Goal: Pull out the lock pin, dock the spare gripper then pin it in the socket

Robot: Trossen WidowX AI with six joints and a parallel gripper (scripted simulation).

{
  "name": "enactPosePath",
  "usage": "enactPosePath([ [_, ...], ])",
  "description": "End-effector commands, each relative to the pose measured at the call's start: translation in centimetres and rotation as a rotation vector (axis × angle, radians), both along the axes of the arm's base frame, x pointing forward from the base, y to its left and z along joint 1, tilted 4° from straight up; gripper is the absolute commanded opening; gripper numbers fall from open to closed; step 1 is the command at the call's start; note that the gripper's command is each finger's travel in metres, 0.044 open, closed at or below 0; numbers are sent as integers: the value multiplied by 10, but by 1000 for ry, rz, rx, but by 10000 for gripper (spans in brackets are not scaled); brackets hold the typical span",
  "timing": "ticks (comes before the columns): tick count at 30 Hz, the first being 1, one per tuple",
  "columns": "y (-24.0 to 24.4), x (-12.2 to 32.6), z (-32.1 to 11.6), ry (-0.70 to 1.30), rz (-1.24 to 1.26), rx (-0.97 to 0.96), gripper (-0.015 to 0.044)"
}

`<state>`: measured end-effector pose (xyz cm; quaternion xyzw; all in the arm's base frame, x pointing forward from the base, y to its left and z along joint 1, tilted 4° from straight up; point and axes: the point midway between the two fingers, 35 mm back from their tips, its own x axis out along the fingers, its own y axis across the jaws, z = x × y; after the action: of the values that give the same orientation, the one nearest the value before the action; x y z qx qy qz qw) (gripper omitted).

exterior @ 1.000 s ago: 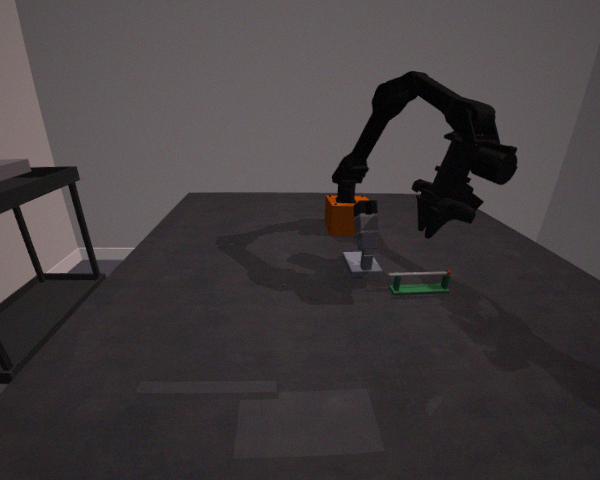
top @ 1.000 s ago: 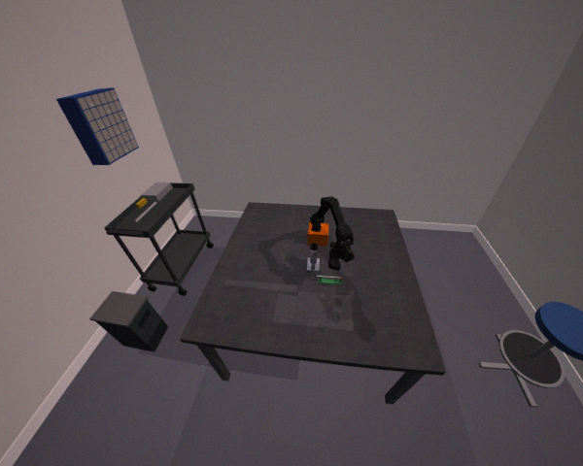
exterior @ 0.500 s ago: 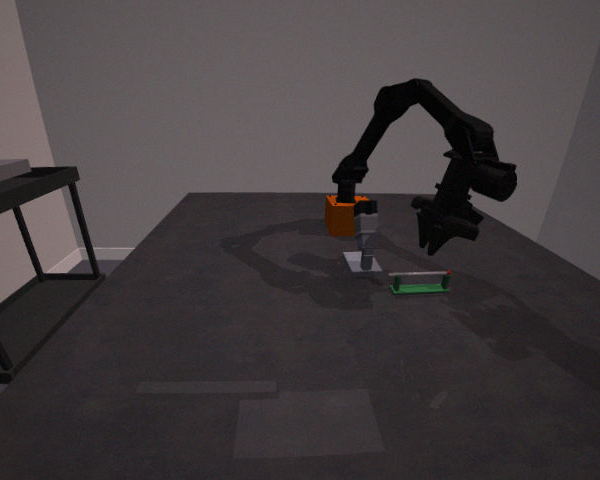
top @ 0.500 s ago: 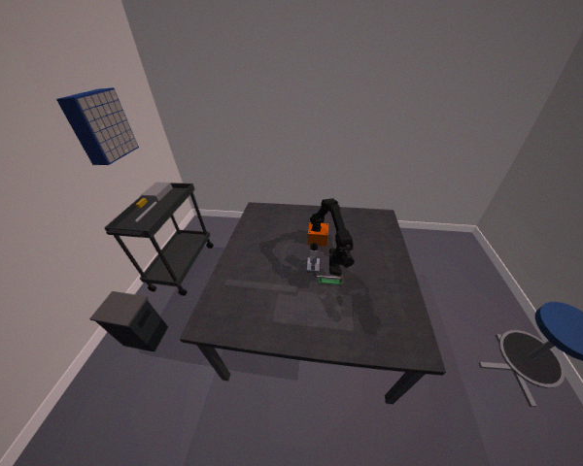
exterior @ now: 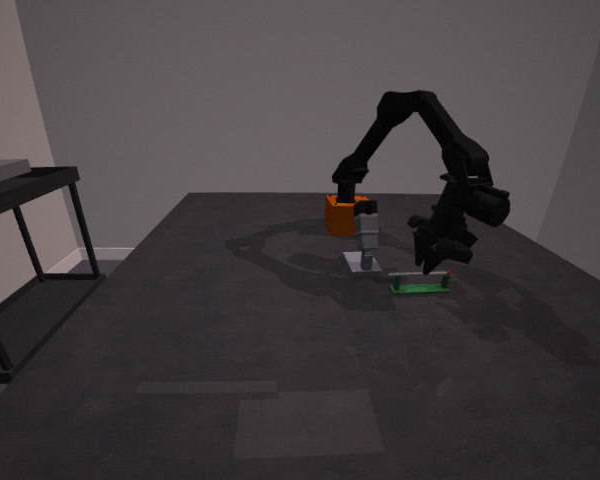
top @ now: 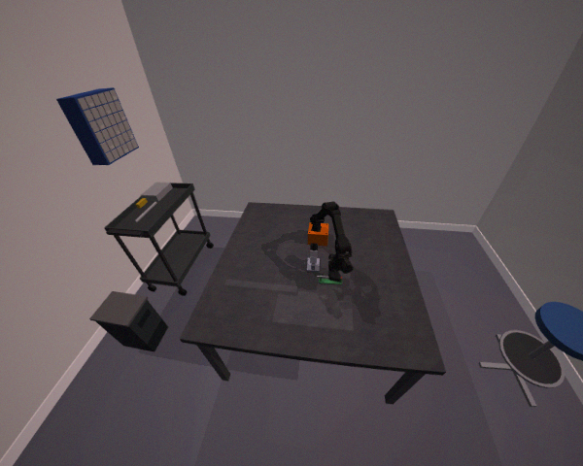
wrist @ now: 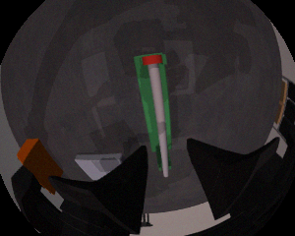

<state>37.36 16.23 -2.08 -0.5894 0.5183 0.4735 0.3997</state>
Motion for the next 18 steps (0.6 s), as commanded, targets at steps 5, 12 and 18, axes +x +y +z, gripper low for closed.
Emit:
enactPosePath([
  [5, -1, -2, -15, 7, 3, -8, 180],
  [12, -1, -2, -27, 7, 3, -8, 180],
  [18, -1, -2, -36, 7, 3, -8, 180],
])
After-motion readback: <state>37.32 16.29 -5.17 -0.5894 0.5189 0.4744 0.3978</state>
